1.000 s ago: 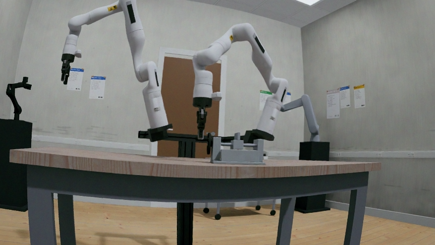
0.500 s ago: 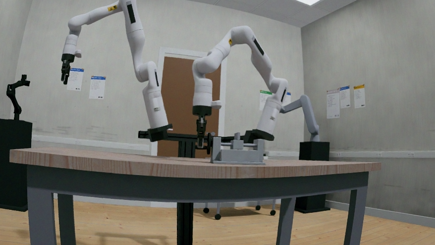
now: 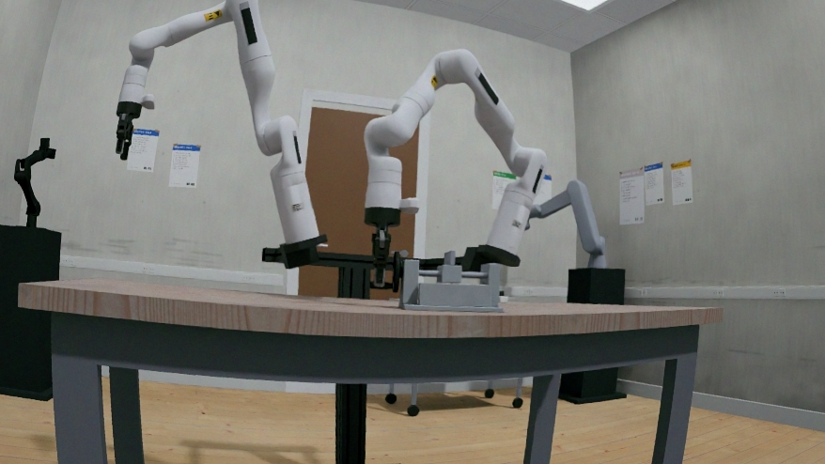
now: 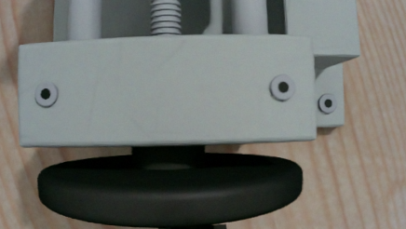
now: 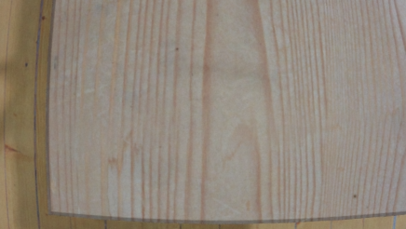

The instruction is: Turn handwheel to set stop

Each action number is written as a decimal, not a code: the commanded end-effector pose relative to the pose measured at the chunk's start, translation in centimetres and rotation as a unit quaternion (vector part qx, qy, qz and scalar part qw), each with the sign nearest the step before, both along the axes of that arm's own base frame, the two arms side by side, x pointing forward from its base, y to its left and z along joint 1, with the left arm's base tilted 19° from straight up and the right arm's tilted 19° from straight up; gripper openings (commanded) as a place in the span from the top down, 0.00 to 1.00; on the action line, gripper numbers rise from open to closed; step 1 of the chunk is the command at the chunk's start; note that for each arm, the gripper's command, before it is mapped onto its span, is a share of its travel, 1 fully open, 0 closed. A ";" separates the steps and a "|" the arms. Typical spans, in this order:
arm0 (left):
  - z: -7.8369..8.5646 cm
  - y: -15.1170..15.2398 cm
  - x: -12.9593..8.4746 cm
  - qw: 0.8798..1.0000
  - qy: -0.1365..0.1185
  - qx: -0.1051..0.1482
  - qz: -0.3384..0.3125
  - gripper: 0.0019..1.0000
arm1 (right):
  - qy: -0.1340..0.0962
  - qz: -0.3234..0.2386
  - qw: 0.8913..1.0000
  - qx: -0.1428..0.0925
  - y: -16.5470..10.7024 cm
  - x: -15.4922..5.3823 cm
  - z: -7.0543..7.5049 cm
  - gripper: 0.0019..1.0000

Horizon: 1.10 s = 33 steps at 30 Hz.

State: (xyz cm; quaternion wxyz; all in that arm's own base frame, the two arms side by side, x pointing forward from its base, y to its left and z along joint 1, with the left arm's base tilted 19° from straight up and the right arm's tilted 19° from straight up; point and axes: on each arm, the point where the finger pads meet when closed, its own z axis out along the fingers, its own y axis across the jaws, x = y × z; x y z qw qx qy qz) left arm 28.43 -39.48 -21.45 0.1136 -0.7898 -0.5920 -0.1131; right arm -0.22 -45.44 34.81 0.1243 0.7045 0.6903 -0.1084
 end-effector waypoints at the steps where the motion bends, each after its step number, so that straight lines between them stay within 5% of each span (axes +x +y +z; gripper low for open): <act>1: 0.3 0.1 -1.0 1.000 0.001 0.001 0.004 0.84 | 0.004 0.005 1.000 0.002 0.1 -0.1 0.0 0.00; 20: 2.8 0.3 -3.6 1.000 0.003 0.005 0.005 0.84 | 0.004 0.005 1.000 0.002 0.1 -0.1 0.0 0.00; 33: 4.9 -0.8 -3.1 1.000 0.001 0.002 0.004 0.84 | 0.004 0.005 1.000 0.002 0.1 -0.1 0.0 0.00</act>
